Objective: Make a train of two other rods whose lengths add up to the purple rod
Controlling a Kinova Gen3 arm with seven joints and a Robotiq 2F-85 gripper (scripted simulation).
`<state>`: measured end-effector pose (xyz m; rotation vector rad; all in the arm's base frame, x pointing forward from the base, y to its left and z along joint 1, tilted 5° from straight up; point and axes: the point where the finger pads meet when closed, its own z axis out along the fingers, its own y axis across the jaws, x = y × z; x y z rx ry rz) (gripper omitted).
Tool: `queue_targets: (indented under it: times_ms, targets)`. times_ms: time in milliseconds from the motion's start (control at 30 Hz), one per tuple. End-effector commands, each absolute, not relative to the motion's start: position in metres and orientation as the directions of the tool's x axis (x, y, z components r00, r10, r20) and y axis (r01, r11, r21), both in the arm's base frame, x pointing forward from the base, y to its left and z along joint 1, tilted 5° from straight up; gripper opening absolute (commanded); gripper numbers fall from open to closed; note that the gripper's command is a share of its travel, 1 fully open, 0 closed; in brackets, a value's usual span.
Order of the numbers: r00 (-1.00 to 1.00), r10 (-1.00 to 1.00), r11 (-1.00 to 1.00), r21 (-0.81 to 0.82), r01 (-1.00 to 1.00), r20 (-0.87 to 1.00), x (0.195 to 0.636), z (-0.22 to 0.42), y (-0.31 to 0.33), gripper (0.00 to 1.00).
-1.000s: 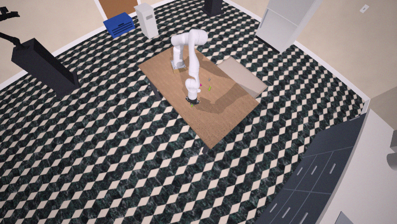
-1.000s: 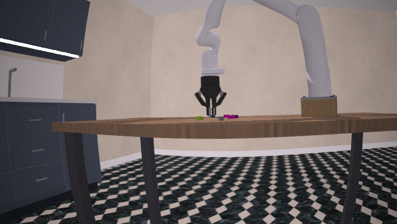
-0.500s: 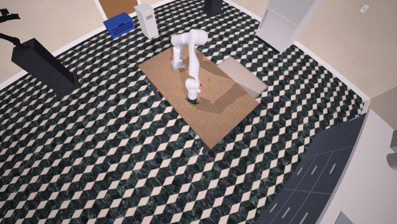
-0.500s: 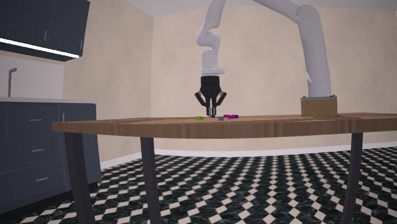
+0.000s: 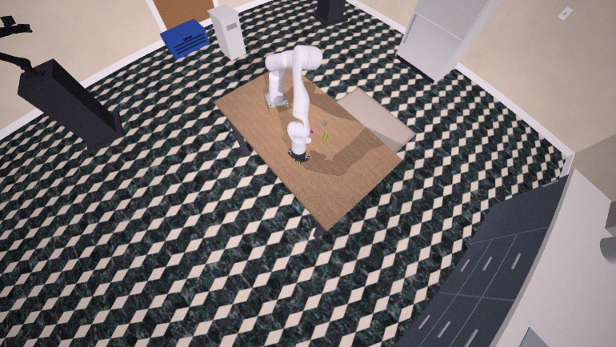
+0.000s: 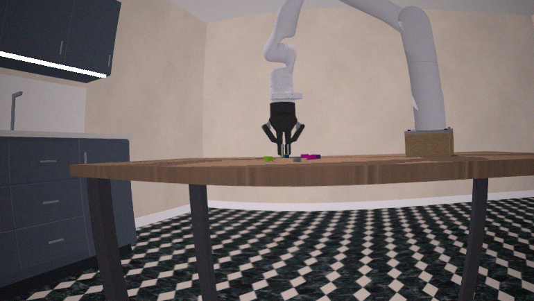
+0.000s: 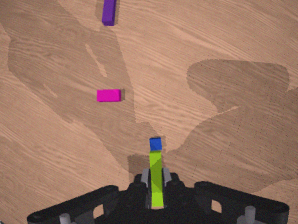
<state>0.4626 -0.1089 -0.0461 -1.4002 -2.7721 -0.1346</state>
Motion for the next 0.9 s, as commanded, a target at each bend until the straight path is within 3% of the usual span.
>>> queue_targets:
  times_ms: [0, 267, 867]
  targets:
    - [-0.605, 0.794, 0.601, 0.067, 0.796, 0.059, 0.466, -0.0464, -0.1109, 0.12]
    - [-0.605, 0.794, 0.601, 0.067, 0.796, 0.059, 0.466, -0.0464, -0.1109, 0.24]
    - [-0.604, 0.795, 0.601, 0.068, 0.796, 0.058, 0.466, -0.0371, -0.1114, 0.24]
